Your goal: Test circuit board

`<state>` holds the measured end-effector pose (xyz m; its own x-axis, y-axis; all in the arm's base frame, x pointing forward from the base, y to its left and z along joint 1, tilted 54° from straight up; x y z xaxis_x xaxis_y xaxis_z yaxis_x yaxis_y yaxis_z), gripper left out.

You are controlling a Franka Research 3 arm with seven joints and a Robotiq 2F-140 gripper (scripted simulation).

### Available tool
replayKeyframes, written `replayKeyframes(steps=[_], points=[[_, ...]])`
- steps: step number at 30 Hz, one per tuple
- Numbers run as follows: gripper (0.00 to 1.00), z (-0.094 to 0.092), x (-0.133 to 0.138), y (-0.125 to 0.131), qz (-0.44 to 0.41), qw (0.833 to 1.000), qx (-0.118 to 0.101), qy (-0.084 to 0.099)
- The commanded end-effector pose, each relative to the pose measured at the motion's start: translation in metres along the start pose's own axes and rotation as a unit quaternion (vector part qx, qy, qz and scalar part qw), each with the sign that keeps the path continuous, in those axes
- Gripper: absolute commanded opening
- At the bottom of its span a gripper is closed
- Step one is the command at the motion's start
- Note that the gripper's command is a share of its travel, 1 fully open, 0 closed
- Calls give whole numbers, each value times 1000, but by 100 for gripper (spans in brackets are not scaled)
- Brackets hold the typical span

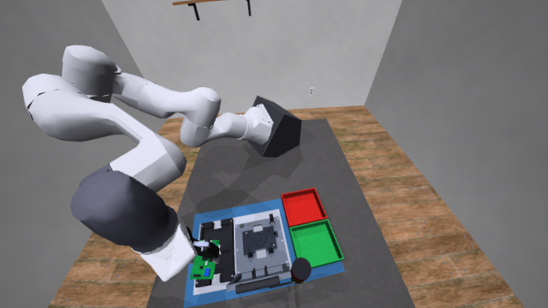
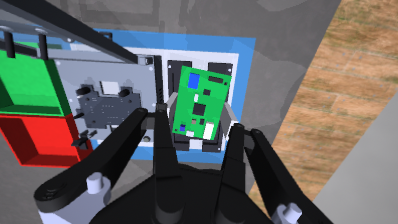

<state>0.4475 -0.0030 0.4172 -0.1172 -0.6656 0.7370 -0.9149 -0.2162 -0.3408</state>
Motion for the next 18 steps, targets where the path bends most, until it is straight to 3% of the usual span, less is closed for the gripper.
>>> replayKeyframes(steps=[1,18], points=[[46,0,-2,0,84,996,0,-3],[46,0,-2,0,224,975,0,-3]])
Point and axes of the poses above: the point where the finger pads meet when closed, its own z axis out along the fingers, its own x axis across the jaws, y = z × x, the point moved 8 cm from there along -z, back along the fingers, and after that the axes turned 8 degrees about -z, right-handed, at the moved point
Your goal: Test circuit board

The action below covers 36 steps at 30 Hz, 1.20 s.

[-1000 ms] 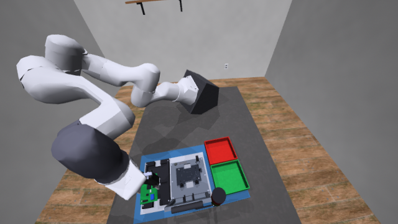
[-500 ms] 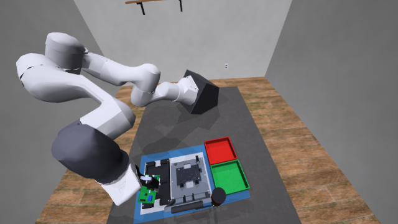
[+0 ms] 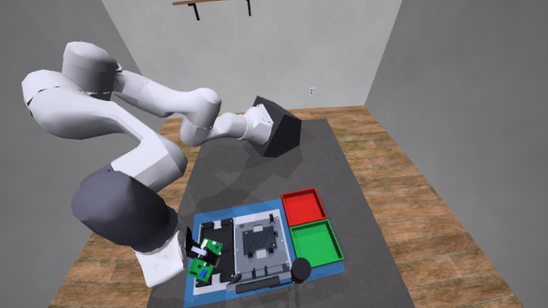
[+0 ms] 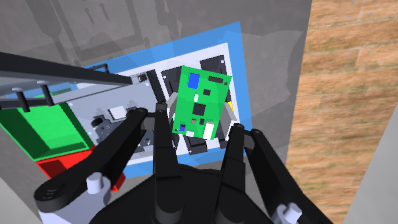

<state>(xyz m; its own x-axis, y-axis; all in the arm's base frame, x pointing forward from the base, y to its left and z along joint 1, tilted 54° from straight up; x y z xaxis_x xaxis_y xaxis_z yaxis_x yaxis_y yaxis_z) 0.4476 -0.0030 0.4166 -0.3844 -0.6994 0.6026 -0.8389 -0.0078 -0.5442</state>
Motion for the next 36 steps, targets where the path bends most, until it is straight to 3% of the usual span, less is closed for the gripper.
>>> replayKeyframes(steps=[1,14,31,36], points=[[46,-1,-2,0,84,996,0,-3],[46,-1,-2,0,176,984,0,-3],[46,-1,-2,0,314,950,-1,-3],[46,-1,-2,0,366,930,-1,-3]])
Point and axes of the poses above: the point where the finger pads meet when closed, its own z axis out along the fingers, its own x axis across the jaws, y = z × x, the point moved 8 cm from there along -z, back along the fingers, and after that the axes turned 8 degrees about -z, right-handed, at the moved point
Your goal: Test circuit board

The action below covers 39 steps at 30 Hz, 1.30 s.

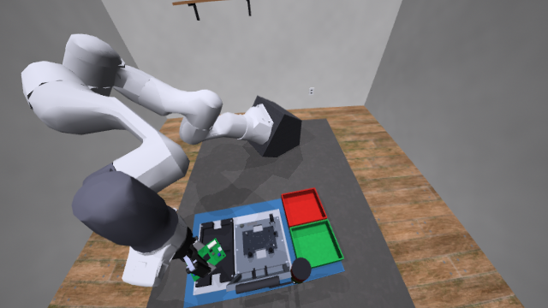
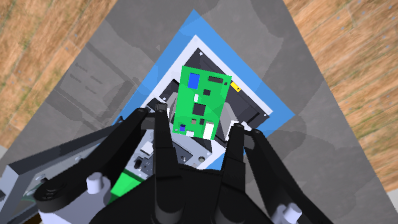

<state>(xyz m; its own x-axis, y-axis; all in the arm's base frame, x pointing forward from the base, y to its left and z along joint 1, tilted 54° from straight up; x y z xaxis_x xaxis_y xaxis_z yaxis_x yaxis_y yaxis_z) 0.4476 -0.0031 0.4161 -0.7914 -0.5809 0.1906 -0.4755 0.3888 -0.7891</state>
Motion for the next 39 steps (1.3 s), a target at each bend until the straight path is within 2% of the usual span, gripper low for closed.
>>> replayKeyframes(steps=[1,22,39], points=[[46,-1,-1,1,84,996,-2,-3],[46,-1,-1,1,228,974,-2,-3],[46,-1,-1,1,255,967,-2,-3]])
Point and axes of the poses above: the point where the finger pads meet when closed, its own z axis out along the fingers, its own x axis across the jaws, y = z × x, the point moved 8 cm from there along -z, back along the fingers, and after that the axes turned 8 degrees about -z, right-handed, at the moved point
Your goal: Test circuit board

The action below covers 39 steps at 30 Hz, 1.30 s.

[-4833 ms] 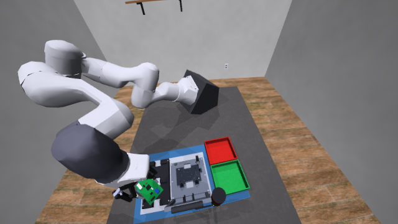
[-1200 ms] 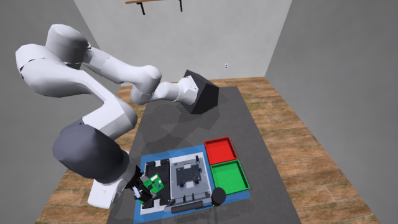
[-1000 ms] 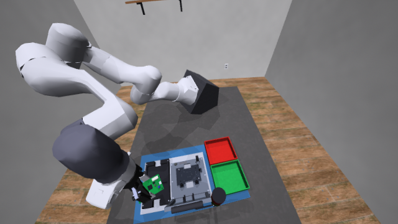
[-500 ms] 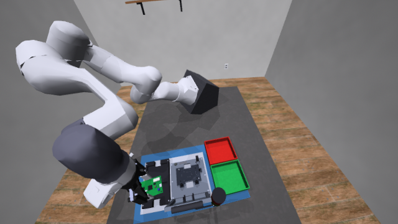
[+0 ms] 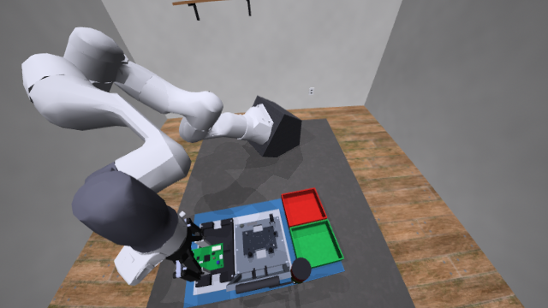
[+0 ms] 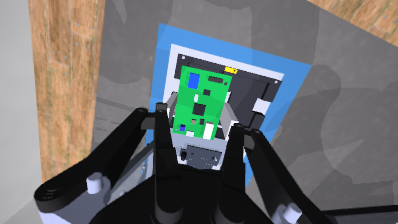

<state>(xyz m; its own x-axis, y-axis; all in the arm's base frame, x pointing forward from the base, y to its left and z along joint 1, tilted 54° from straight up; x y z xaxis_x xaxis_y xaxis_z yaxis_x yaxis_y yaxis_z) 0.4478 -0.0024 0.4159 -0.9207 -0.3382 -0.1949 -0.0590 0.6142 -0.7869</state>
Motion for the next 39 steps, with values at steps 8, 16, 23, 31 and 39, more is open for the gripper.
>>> replayKeyframes(steps=[8,16,23,31,39], points=[[46,-1,0,1,19,1000,-2,-1],[46,-1,0,1,19,1000,-2,-1],[46,-1,0,1,19,1000,-2,-1],[46,-1,0,1,25,1000,-2,-1],[46,-1,0,3,25,1000,-2,-1]])
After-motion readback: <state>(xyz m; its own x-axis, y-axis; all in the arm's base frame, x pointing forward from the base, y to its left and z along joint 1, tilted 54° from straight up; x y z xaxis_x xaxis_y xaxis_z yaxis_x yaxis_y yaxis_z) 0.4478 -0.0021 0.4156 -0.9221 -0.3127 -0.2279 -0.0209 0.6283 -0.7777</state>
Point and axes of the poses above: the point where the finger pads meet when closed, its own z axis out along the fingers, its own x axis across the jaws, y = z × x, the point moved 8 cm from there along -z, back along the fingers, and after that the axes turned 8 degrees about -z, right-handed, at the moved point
